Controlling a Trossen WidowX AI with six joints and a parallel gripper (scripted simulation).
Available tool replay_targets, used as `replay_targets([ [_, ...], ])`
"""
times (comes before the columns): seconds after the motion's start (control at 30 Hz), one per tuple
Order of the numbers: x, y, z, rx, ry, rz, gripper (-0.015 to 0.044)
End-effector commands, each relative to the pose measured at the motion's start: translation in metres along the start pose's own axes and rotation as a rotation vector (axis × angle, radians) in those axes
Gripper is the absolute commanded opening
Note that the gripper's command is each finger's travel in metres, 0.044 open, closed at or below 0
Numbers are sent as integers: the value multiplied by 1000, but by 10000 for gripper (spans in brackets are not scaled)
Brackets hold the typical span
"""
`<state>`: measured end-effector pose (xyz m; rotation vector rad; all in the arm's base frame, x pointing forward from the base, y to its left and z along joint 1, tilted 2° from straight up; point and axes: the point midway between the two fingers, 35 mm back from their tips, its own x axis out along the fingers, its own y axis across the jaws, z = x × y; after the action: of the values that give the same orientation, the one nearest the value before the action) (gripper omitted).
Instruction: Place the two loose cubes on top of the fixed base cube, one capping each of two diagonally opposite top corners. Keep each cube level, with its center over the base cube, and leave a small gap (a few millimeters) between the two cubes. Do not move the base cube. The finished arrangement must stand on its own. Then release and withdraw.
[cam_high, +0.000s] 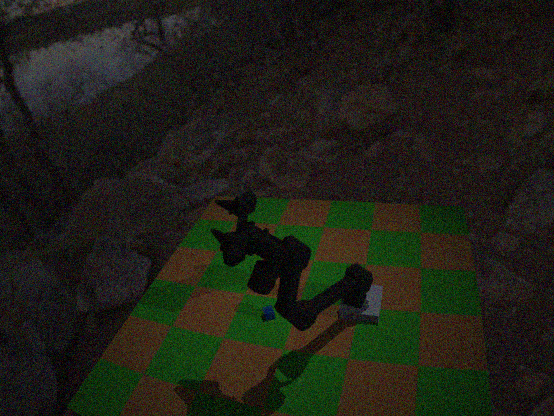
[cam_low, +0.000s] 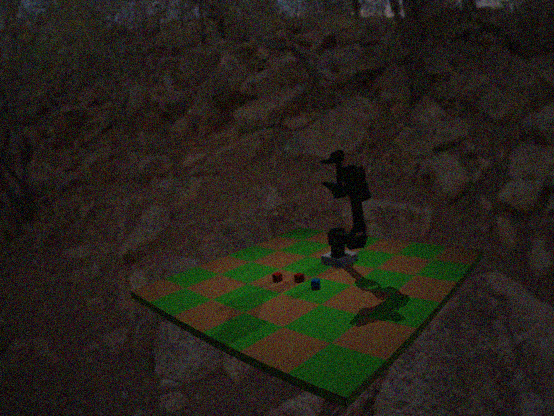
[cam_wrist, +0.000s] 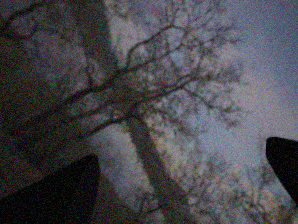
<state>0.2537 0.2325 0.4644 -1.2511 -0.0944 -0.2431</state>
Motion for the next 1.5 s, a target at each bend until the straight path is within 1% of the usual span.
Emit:
replay_targets([
  [0.0,0,-1,0,1,-3,-1,374],
  [0.13,-9,-28,1,27,-62,-33,269],
  [0.33,-24,-66,-1,64,-139,-85,265],
  [0.4,-33,-85,-4,85,-173,-113,265],
  [0.67,-64,-166,-37,183,-273,-243,265],
  [0.87,-77,-216,-81,264,-293,-336,265],
  [1.07,-77,-253,-138,348,-264,-409,265],
  [1.27,-65,-273,-201,426,-191,-447,265],
  [1.47,-41,-275,-265,492,-83,-439,265],
])
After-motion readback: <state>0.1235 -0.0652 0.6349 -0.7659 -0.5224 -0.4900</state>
